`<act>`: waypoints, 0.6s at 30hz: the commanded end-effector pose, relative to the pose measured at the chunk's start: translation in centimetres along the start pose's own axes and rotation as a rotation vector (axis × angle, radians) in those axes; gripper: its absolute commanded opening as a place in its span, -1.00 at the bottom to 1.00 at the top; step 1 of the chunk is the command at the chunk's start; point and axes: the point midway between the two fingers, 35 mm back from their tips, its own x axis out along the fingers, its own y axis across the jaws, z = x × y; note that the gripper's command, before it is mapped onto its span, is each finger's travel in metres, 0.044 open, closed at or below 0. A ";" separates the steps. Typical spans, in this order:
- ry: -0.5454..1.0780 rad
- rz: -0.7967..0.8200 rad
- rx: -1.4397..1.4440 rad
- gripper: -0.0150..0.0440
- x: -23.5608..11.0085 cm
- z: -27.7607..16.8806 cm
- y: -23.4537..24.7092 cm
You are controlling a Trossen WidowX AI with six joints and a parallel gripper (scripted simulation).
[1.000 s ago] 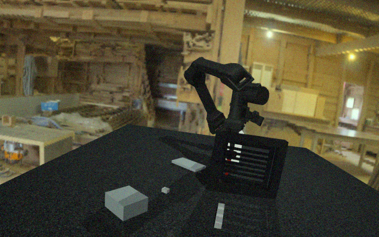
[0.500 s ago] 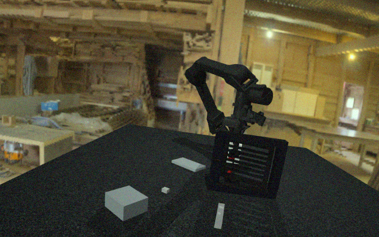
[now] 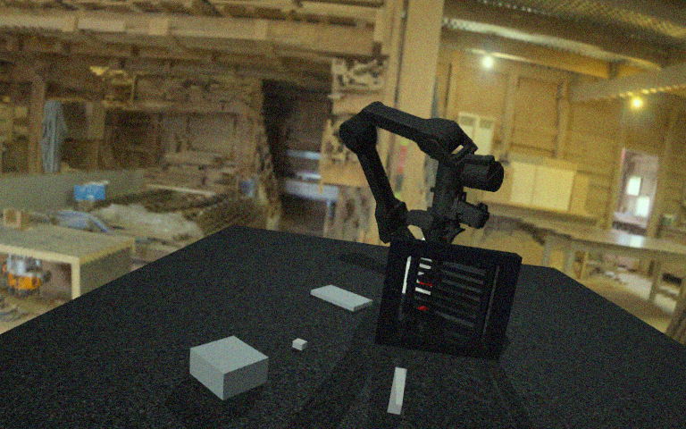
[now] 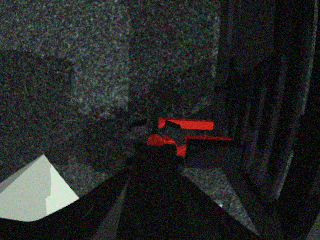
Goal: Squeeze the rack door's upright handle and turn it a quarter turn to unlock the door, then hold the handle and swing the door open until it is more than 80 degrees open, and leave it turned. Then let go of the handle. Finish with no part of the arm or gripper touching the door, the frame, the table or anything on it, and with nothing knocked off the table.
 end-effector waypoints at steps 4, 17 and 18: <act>-0.006 -0.002 0.128 -0.45 0.0 0.4 1.1; -0.007 0.000 0.324 -0.45 0.0 1.6 3.8; -0.007 0.000 0.339 -0.45 0.0 1.7 4.0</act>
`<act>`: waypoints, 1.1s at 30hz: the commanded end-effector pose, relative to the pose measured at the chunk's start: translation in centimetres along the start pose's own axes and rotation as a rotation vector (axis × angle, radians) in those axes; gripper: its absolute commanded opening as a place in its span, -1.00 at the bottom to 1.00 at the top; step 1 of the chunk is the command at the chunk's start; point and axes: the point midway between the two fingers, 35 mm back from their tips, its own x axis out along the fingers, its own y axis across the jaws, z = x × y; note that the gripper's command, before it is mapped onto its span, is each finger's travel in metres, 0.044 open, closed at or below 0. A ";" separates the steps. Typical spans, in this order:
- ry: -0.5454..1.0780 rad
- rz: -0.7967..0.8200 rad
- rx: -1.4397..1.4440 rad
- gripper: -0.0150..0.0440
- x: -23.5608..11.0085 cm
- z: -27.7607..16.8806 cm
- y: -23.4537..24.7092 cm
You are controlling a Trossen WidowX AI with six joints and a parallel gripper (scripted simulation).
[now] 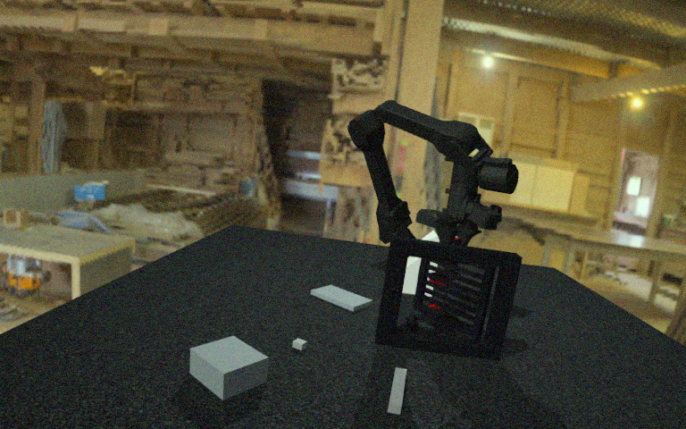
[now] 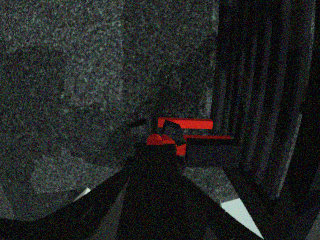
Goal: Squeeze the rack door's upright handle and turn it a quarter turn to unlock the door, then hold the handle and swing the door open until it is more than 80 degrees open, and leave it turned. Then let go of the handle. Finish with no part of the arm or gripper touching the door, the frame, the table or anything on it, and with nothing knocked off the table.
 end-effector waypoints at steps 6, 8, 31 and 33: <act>-0.004 0.001 0.160 -0.45 0.0 0.6 1.8; -0.004 0.001 0.193 -0.45 0.0 0.8 2.2; -0.006 0.006 0.575 -0.45 -0.1 3.8 7.0; -0.006 0.006 0.609 -0.45 -0.1 4.1 7.4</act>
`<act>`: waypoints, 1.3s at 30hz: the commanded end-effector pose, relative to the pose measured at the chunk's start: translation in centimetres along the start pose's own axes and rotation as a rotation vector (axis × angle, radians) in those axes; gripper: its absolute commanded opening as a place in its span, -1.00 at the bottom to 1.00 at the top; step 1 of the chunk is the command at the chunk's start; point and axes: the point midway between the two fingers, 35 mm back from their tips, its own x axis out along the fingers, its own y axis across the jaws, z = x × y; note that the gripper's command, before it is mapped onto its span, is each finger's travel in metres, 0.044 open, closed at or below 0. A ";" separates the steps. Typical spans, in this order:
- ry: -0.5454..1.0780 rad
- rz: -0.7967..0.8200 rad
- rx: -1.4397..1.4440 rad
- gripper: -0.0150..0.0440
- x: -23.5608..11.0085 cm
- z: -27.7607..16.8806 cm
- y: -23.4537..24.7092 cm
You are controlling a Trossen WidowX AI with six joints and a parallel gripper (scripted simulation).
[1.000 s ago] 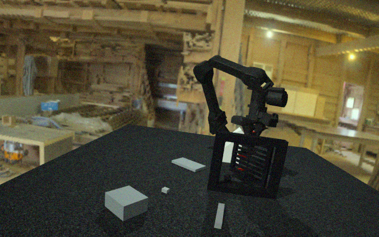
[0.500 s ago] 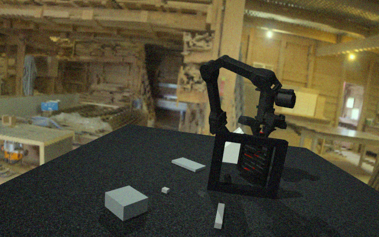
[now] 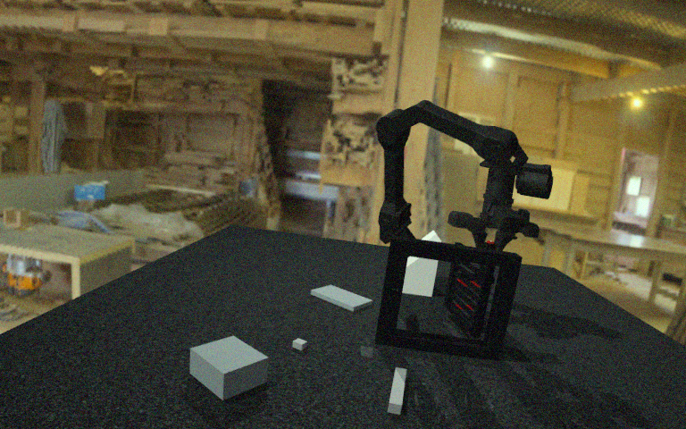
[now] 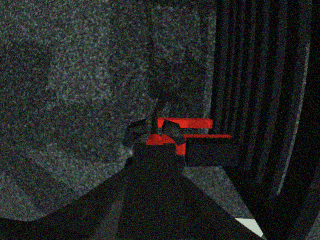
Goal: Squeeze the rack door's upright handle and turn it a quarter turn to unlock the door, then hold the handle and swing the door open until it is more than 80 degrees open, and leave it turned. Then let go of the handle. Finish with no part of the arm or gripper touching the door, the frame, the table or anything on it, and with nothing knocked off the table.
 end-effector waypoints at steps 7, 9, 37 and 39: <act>0.001 0.004 0.189 -0.45 -0.1 0.8 2.4; 0.001 0.004 0.221 -0.45 -0.1 1.0 2.8; 0.001 0.005 0.260 0.44 -0.1 1.2 3.4; 0.001 0.005 0.260 0.47 -0.1 1.2 3.4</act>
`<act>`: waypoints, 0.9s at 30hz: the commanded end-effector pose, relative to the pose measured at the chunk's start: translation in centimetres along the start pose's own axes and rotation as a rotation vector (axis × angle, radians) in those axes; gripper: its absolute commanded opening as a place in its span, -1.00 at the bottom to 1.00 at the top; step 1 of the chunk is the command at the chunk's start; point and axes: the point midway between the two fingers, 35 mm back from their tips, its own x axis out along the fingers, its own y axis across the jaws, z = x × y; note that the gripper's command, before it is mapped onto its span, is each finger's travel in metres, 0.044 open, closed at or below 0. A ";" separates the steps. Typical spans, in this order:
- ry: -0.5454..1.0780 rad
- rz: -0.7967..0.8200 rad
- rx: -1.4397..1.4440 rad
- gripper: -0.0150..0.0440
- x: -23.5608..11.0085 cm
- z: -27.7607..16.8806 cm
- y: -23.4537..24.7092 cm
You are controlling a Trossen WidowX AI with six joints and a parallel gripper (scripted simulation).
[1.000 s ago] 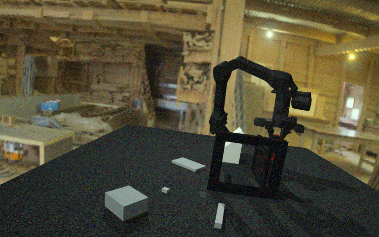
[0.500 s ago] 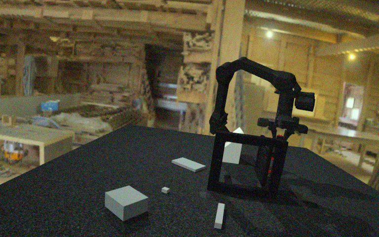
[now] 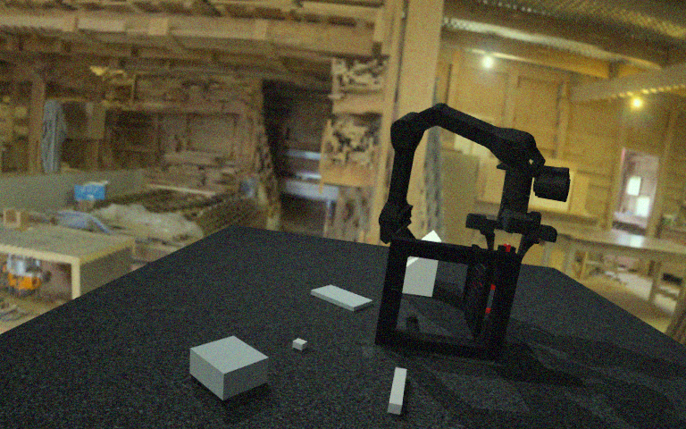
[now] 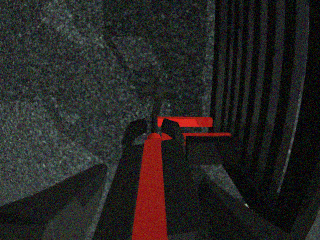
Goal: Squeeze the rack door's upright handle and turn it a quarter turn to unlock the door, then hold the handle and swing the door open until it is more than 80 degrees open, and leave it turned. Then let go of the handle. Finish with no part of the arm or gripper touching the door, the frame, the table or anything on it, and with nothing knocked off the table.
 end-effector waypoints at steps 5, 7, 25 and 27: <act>-0.001 0.001 0.007 0.47 -0.6 0.1 0.1; -0.001 0.001 0.007 0.47 -0.9 0.1 0.1; -0.001 0.002 0.006 0.47 -3.2 0.1 0.2; -0.001 0.002 0.006 0.47 -3.4 0.1 0.2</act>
